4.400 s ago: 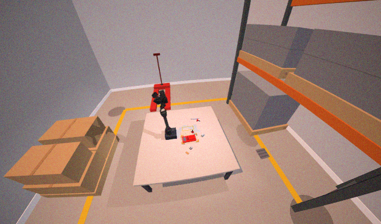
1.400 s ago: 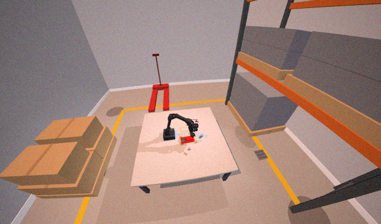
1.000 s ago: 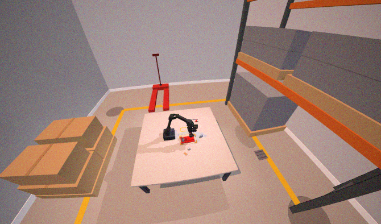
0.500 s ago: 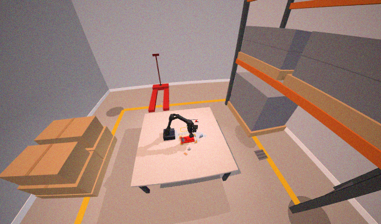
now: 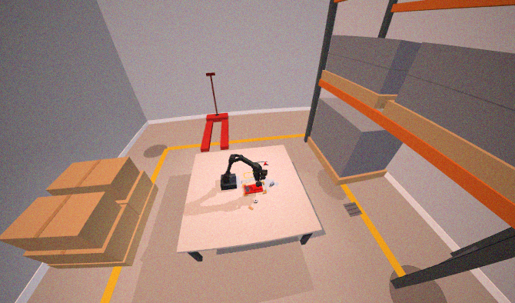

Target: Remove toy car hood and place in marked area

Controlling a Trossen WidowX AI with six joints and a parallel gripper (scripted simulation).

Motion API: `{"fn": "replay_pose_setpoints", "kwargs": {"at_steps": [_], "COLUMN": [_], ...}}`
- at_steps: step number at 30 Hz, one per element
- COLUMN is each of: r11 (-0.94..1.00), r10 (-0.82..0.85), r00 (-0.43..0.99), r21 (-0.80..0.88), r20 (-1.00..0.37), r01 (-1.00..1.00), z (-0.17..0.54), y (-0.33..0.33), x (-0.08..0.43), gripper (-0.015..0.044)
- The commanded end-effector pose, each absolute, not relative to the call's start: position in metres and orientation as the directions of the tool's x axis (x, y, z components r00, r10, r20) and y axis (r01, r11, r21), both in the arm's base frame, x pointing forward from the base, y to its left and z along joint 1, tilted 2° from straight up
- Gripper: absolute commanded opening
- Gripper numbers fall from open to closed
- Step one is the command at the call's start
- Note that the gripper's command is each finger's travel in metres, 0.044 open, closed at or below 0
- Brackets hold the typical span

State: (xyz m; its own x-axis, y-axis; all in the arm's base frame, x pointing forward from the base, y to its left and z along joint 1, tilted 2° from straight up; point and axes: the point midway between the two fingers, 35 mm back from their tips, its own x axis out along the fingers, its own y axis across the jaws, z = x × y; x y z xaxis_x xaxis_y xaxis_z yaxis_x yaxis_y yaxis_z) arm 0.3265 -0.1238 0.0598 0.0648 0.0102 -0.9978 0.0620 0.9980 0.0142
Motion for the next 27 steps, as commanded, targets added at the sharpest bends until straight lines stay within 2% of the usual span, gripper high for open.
{"fn": "replay_pose_setpoints", "kwargs": {"at_steps": [1, 27], "r11": [0.998, 0.998], "r10": [0.017, 0.017], "r00": [0.062, 0.062], "r21": [0.021, 0.021], "r20": [-0.998, -0.998], "r01": [0.065, 0.065], "z": [0.055, 0.038], "y": [-0.123, -0.123], "x": [0.326, 0.326], "gripper": [0.0440, 0.0440]}}
